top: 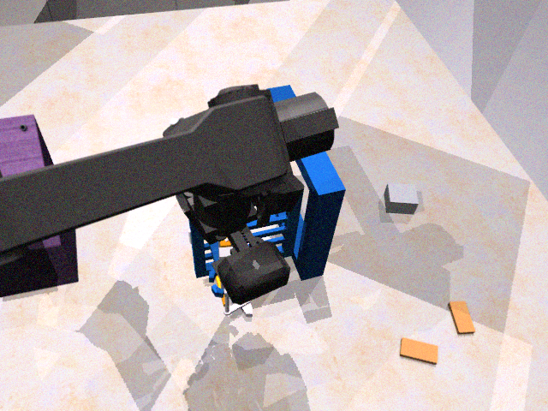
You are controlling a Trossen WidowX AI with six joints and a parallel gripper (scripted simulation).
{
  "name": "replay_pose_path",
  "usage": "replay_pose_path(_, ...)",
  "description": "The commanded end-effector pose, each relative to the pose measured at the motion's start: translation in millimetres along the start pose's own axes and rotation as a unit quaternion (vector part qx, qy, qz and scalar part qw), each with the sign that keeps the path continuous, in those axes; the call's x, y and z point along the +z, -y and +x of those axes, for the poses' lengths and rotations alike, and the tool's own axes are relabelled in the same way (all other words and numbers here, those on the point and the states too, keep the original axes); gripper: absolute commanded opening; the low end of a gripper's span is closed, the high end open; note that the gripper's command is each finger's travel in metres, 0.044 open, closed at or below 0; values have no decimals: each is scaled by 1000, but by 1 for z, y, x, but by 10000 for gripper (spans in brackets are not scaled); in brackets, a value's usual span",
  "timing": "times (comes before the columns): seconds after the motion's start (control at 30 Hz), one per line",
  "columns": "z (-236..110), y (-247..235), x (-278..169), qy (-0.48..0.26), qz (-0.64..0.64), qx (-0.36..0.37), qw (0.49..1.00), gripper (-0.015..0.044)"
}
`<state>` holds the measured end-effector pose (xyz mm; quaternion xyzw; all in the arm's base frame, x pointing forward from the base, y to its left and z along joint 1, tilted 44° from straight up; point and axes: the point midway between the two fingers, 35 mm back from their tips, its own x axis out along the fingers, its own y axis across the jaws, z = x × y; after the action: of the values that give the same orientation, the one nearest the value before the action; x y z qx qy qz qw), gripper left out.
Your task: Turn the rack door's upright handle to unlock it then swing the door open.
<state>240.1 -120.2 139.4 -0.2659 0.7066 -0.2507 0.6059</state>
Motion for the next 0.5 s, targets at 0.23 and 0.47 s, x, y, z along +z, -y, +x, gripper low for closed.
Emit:
replay_pose_path(0.23, -17, 0, 3, 3, 5, 3, 1000, 286)
replay_pose_path(0.47, -27, 0, 3, 3, 5, 3, 1000, 286)
